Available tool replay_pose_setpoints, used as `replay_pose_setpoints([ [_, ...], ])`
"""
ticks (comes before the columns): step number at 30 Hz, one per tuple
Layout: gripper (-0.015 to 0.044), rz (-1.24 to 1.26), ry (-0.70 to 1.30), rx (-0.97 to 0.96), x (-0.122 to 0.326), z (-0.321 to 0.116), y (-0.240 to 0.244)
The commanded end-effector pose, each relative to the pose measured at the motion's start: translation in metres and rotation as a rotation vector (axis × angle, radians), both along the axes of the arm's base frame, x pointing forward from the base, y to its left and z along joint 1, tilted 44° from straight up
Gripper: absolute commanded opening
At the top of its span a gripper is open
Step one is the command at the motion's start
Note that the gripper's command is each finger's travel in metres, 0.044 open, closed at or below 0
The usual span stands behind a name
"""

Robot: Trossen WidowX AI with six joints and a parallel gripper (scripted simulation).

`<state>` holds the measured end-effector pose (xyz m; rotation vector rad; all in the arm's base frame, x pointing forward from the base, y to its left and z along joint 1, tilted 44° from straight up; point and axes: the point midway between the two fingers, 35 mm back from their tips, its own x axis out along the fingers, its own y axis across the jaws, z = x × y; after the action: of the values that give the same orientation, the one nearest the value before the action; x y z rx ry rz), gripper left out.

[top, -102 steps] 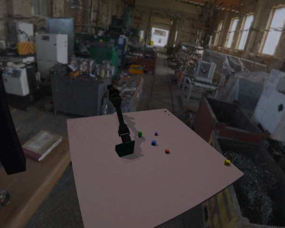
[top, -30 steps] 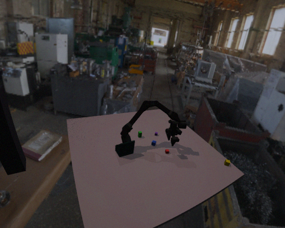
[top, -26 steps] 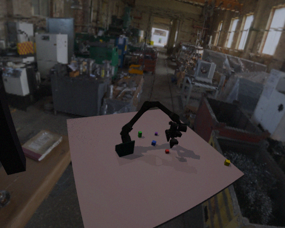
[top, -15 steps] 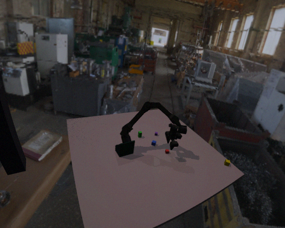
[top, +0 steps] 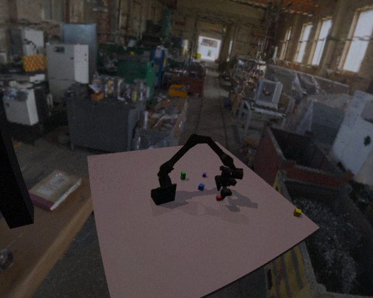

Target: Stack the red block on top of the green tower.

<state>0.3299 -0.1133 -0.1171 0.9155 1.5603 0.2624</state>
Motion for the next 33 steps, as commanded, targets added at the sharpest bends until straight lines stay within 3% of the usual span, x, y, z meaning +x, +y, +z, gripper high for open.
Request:
replay_pose_setpoints([
  [1, 0.0440, -0.001, 0.012, 0.012, -0.003, -0.006, 0.008],
  [33, 0.0440, -0.001, 0.012, 0.013, -0.002, -0.022, 0.024],
])
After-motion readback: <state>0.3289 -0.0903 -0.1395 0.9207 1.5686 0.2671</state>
